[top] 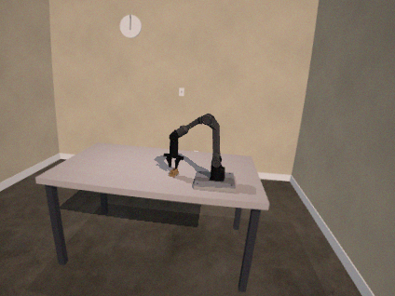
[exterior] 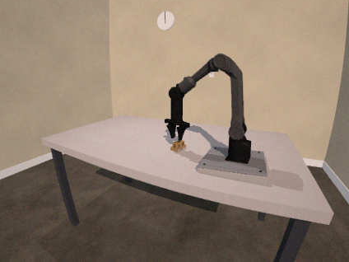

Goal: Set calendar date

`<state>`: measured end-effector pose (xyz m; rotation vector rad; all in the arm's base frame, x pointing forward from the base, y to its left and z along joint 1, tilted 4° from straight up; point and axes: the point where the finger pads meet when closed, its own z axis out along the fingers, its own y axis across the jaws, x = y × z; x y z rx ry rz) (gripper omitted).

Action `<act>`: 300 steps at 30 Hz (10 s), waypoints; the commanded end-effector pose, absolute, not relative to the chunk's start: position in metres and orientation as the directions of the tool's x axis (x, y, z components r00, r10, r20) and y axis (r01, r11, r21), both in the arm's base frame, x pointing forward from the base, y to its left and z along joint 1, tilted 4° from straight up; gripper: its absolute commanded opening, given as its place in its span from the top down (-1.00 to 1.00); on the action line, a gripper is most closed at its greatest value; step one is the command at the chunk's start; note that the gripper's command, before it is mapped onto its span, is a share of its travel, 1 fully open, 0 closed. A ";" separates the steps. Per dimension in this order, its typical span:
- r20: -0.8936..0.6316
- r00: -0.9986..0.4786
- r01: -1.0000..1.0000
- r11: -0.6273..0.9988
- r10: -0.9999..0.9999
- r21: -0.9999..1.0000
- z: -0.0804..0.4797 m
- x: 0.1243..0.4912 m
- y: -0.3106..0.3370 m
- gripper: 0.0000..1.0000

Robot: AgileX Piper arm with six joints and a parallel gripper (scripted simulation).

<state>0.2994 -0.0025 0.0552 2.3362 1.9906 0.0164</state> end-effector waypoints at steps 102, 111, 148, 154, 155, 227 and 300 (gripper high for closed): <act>-0.040 0.160 0.986 -0.158 0.986 0.062 0.044 0.300 -0.004 -0.17; -0.040 0.160 0.986 -0.158 0.986 0.061 0.043 0.300 -0.004 -0.17; -0.040 0.161 0.985 -0.158 0.986 0.061 0.016 0.301 -0.005 -0.17; -0.040 0.161 0.985 -0.158 0.986 0.061 0.016 0.301 -0.005 -0.17; -0.040 0.161 0.985 -0.158 0.986 0.061 0.016 0.301 -0.005 -0.17; -0.038 0.160 0.985 -0.157 0.986 0.067 0.103 0.297 0.000 0.34; -0.060 -0.986 0.161 0.986 0.158 -0.040 0.097 0.311 0.089 0.34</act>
